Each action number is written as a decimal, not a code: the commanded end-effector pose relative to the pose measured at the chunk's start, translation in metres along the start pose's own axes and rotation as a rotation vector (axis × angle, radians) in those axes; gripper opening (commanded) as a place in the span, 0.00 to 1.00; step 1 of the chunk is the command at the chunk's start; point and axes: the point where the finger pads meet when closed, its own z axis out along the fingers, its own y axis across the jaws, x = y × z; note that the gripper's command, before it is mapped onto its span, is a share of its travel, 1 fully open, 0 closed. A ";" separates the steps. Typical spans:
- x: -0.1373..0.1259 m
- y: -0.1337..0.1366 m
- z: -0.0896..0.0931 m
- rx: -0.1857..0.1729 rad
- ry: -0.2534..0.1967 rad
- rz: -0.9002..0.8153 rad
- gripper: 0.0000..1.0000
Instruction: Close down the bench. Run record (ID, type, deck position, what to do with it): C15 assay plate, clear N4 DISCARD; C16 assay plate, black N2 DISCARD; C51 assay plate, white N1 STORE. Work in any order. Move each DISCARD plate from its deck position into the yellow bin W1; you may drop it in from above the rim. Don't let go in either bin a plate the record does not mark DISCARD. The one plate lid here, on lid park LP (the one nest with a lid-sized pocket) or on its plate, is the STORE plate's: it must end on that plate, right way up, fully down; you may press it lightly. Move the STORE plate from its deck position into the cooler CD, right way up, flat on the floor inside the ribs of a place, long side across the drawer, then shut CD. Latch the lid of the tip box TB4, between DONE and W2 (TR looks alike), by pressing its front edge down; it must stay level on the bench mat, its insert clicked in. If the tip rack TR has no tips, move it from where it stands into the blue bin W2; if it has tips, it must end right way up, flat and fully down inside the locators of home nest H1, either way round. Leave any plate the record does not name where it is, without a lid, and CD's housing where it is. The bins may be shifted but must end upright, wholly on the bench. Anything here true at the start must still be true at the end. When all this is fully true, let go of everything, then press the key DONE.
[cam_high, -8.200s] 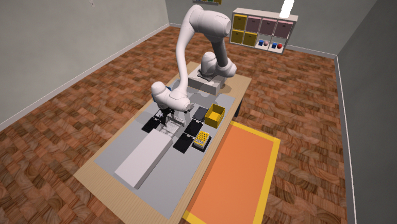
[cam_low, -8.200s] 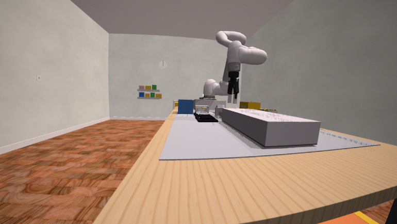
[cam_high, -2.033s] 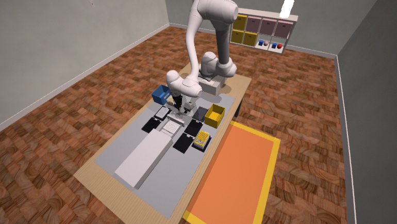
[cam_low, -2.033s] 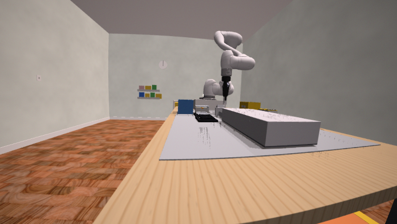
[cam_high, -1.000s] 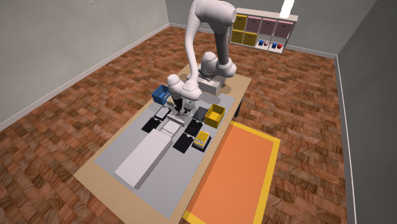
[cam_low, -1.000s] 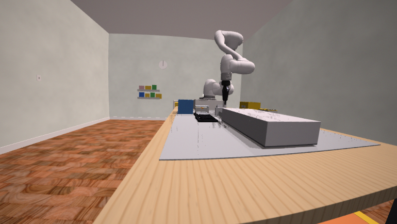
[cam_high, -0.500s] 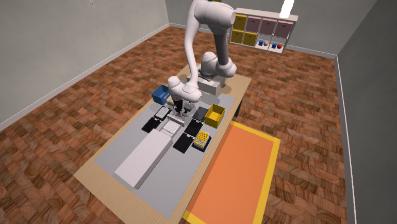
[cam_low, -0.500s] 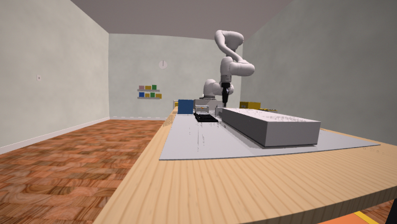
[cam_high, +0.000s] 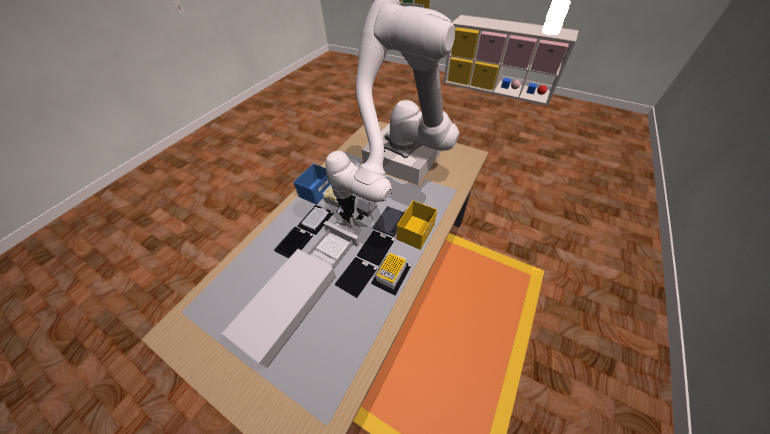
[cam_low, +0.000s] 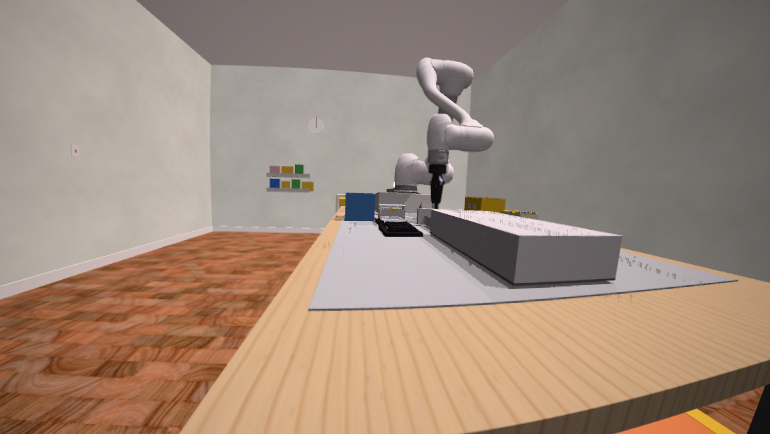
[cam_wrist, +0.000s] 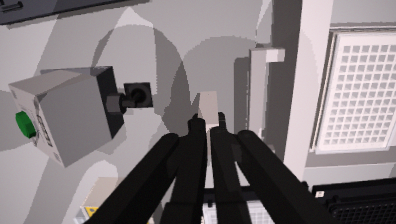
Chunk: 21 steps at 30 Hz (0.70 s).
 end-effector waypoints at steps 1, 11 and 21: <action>-0.001 -0.002 0.007 0.002 0.002 0.002 0.00; 0.000 -0.002 0.017 0.002 0.002 0.002 0.00; 0.000 -0.002 0.017 0.002 0.002 0.002 0.00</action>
